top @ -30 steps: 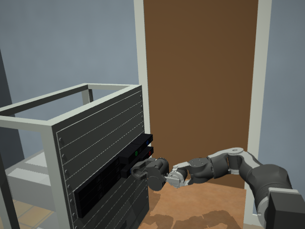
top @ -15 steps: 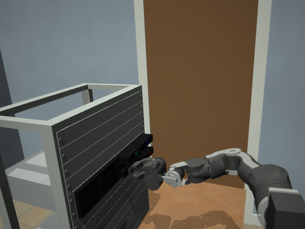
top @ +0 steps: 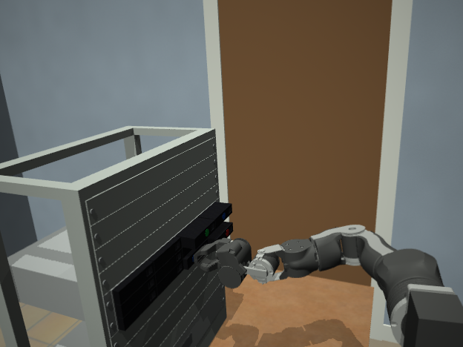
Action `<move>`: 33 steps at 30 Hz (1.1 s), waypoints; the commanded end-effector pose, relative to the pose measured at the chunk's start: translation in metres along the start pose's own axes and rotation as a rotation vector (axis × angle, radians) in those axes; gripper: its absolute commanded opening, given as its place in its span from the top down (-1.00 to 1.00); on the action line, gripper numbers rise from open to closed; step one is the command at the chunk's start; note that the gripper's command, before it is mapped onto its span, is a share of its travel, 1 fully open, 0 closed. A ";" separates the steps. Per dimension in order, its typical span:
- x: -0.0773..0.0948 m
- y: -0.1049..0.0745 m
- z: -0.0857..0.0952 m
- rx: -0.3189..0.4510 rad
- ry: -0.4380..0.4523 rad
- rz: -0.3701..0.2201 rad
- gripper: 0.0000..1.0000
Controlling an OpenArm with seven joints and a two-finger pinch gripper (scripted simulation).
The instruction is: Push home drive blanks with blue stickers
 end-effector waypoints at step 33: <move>-0.007 0.007 0.007 0.011 0.004 0.018 1.00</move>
Point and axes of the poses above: the point where the finger pads meet when closed, its own y axis out along the fingers, its own z axis across the jaws, x = y × z, the point moved 3 cm from there along -y, back along the fingers, and after that the axes turned 2 degrees about -y, right-handed, at the moved point
